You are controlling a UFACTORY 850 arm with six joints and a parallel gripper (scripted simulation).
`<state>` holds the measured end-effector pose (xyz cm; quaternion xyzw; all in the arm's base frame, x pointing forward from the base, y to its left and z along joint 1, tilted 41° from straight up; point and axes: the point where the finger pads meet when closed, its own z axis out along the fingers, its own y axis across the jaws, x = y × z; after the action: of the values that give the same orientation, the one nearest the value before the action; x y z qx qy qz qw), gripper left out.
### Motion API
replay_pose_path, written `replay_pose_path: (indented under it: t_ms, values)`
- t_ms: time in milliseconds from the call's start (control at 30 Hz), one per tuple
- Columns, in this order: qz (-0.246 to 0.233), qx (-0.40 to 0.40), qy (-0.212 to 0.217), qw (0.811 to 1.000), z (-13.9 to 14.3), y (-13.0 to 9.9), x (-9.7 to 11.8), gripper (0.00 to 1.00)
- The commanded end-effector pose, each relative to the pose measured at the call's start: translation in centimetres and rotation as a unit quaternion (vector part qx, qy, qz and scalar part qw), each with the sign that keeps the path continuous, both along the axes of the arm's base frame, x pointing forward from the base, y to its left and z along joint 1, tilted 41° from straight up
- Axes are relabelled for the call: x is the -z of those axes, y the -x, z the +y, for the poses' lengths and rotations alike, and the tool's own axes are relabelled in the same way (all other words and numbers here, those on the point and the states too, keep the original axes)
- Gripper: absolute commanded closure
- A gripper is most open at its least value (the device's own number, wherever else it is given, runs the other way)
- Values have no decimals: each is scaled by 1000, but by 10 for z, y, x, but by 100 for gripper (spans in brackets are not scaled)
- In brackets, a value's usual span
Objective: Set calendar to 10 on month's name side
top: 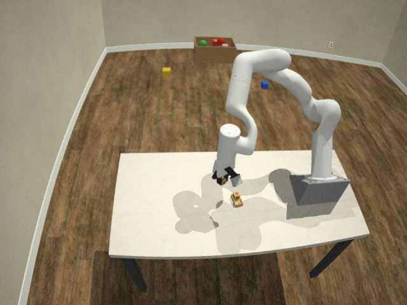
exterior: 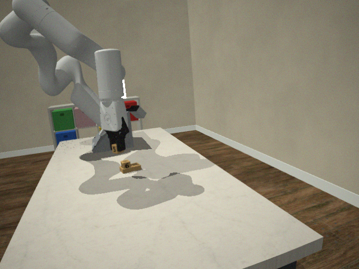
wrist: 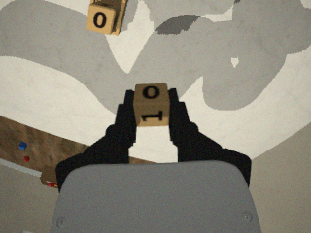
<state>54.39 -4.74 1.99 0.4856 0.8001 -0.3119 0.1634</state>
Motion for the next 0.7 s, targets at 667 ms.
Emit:
replay_pose_path:
  t_ms: [667]
  values:
    - [281, -318, -22, 906, -31, 45, -31, 73]
